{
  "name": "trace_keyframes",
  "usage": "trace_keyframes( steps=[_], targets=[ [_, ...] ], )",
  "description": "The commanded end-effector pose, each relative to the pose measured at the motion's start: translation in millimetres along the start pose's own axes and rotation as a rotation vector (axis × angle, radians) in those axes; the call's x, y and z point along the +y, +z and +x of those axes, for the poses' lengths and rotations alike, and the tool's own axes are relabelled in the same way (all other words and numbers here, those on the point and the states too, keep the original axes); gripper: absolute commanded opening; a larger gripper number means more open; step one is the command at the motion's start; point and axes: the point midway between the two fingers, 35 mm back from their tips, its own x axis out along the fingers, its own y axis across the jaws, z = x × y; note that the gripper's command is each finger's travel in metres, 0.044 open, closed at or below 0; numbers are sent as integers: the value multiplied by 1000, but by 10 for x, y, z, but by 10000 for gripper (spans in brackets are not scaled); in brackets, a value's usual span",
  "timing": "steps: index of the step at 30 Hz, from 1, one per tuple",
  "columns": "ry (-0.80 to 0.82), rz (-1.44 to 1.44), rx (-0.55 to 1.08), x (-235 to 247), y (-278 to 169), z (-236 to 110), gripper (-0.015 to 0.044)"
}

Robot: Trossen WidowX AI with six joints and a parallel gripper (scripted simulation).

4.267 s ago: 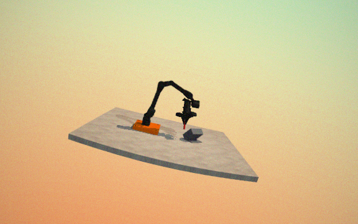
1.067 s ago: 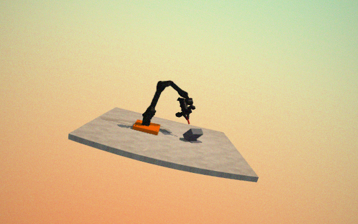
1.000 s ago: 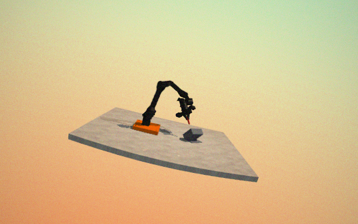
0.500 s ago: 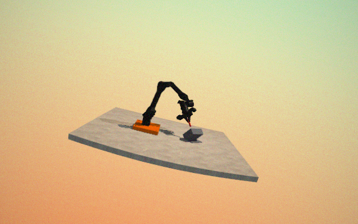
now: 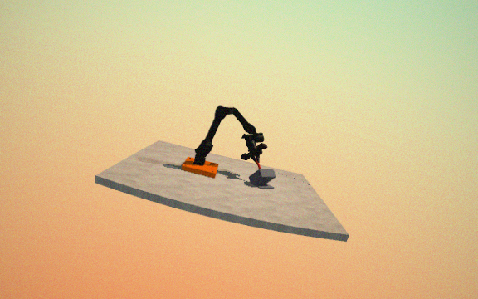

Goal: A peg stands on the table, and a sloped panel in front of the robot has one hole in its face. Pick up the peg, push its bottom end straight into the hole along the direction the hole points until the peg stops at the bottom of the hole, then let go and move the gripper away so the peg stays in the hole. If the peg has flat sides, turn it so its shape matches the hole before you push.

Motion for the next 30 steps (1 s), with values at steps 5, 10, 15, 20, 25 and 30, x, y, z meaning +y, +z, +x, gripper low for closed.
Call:
trace_keyframes(
  steps=[5,10,15,20,25,30],
  targets=[
    [-4,-5,9,14,-12,56,0],
    [-4,-1,8,10,-7,118,0],
    [-5,0,8,4,-5,184,0],
    [-6,0,8,7,-13,243,0],
    [-7,3,7,8,-16,263,0],
    [-12,10,3,-17,-7,229,0]
  ],
)
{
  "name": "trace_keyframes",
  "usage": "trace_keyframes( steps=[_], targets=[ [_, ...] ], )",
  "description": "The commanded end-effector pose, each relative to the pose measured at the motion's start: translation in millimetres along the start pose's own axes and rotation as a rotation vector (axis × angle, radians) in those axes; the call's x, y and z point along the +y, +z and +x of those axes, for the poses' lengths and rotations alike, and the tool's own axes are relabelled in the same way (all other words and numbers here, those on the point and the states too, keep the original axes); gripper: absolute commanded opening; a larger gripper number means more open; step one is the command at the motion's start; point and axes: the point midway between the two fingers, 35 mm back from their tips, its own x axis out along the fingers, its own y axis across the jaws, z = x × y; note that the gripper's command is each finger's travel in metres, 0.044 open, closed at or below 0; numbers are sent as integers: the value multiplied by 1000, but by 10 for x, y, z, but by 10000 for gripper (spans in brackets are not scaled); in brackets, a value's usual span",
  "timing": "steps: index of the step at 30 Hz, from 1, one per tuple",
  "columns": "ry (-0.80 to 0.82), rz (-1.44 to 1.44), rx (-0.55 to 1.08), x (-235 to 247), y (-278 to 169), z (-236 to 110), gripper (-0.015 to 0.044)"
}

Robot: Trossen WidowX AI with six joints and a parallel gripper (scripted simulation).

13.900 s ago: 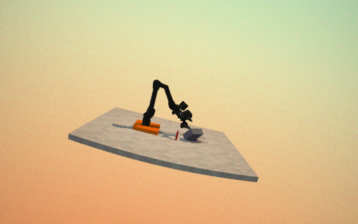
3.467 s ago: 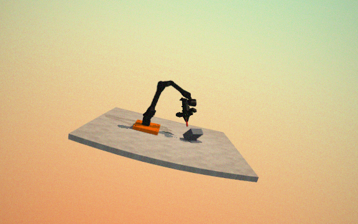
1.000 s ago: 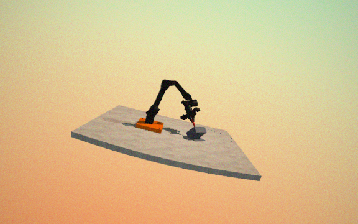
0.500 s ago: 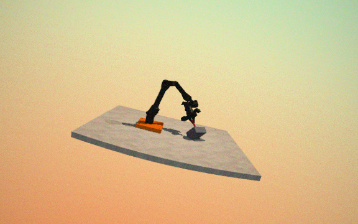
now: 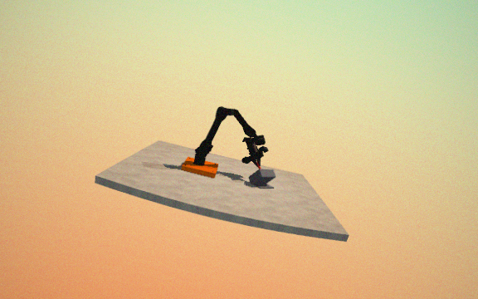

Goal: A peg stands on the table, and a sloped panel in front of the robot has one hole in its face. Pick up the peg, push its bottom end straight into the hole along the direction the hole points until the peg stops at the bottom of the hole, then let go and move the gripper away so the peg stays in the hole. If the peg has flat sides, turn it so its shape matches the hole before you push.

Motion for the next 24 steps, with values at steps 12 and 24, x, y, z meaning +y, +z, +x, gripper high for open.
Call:
trace_keyframes(
  steps=[12,24],
  targets=[
    [-1,2,-3,-1,4,-13,0],
    [-1,2,-2,29,-6,-1,0]
  ],
)
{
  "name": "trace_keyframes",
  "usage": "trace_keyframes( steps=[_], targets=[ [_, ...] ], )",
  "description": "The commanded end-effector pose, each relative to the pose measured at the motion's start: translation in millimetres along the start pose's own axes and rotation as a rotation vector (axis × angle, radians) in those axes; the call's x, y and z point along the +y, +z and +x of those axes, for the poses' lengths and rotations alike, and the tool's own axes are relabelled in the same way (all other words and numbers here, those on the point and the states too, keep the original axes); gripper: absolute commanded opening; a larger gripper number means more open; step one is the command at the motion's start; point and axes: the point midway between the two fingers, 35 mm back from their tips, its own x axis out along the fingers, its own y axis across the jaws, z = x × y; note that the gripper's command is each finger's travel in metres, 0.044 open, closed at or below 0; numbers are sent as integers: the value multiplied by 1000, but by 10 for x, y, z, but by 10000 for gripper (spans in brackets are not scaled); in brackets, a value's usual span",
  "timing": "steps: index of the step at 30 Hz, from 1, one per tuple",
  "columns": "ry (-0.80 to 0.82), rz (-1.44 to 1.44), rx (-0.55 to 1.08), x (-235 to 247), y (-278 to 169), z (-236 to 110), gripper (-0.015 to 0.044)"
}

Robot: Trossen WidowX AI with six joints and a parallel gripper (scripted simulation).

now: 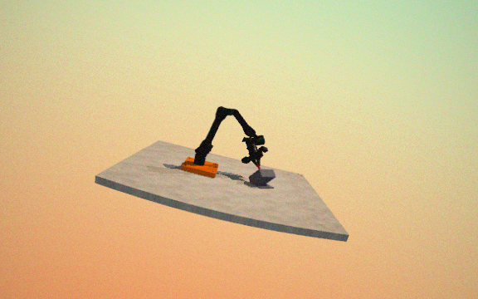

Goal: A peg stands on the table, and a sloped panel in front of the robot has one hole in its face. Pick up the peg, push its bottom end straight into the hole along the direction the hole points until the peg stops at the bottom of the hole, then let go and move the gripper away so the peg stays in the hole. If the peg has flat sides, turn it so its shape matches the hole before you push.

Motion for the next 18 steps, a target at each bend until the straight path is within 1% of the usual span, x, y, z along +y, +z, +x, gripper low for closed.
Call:
trace_keyframes(
  steps=[1,18],
  targets=[
    [-1,5,0,9,-4,13,0],
    [-2,5,0,15,-13,91,0]
  ],
)
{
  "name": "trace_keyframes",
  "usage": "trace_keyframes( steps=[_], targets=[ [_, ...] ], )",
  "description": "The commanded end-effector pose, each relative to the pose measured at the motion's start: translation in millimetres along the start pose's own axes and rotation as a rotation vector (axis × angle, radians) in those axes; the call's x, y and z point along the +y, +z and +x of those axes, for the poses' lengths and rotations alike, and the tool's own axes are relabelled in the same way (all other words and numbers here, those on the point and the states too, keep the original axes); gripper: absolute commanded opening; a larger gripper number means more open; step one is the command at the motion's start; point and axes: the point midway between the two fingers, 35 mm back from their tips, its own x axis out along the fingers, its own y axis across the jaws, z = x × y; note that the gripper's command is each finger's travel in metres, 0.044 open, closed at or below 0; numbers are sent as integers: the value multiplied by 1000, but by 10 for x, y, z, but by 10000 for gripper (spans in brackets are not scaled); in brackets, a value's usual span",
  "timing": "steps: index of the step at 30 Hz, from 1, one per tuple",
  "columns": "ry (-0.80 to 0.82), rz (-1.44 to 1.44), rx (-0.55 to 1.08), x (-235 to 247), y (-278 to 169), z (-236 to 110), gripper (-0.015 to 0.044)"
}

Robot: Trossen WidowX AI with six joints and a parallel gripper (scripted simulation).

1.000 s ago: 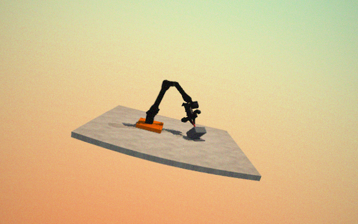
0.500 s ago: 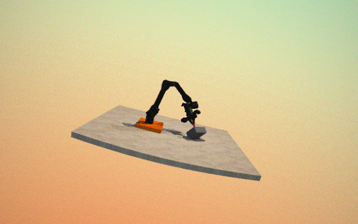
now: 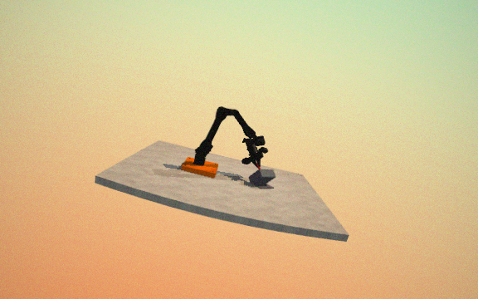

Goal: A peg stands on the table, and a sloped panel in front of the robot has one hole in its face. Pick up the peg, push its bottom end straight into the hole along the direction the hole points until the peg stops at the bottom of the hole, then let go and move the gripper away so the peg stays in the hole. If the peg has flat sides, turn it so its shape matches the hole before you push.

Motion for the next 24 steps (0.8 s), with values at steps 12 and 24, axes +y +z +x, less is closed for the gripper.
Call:
trace_keyframes(
  steps=[12,24],
  targets=[
    [4,-6,2,20,-1,64,0],
    [4,-6,2,7,-3,123,0]
  ],
)
